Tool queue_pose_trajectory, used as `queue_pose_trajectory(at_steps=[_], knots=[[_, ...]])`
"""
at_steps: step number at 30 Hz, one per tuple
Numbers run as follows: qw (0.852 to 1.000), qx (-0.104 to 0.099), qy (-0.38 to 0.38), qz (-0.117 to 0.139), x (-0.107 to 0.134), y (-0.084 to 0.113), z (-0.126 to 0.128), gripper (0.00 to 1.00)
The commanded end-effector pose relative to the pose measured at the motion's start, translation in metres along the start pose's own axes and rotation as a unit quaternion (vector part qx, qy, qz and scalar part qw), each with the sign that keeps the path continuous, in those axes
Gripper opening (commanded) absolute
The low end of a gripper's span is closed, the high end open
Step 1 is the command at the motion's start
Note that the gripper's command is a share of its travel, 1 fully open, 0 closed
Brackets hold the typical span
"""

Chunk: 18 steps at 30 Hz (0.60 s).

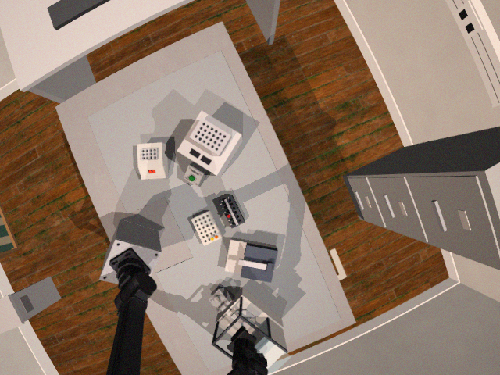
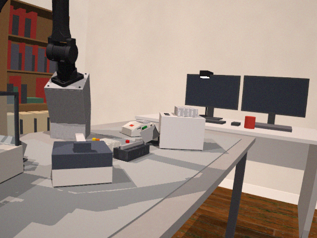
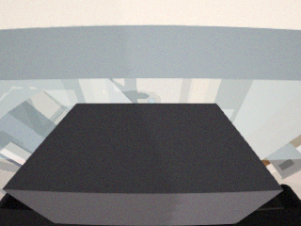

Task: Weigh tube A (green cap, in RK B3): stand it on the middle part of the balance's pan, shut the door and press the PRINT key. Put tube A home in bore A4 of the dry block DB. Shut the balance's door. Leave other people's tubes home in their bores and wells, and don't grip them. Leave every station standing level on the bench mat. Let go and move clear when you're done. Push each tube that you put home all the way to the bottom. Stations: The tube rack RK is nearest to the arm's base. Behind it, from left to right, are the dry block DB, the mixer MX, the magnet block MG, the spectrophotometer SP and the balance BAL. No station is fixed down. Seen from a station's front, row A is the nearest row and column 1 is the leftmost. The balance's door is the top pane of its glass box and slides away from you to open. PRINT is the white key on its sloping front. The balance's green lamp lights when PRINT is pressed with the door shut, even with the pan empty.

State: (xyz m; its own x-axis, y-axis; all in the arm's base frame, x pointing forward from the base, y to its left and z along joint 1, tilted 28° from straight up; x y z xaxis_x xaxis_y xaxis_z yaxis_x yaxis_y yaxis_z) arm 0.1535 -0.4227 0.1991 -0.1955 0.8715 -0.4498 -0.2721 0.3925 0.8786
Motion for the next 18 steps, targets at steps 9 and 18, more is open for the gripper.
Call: queue_pose_trajectory(at_steps=[9, 18], knots=[[1.0, -0.001, 0.001, -0.012, -0.009, 0.005, 0.002, 0.09], [1.0, -0.001, 0.0, -0.004, -0.005, -0.007, 0.006, 0.09]])
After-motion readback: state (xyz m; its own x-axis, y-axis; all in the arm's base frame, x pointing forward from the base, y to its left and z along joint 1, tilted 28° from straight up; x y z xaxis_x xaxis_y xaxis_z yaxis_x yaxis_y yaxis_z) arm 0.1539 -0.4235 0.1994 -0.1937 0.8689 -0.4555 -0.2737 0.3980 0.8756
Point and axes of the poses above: the point where the finger pads meet when closed, its own y axis back along the fingers, its own z axis across the jaws, x = y × z, the point moved 10 cm from there along y, back along the fingers, and after that the axes turned 5 degrees about -y, right-handed, at the moved point
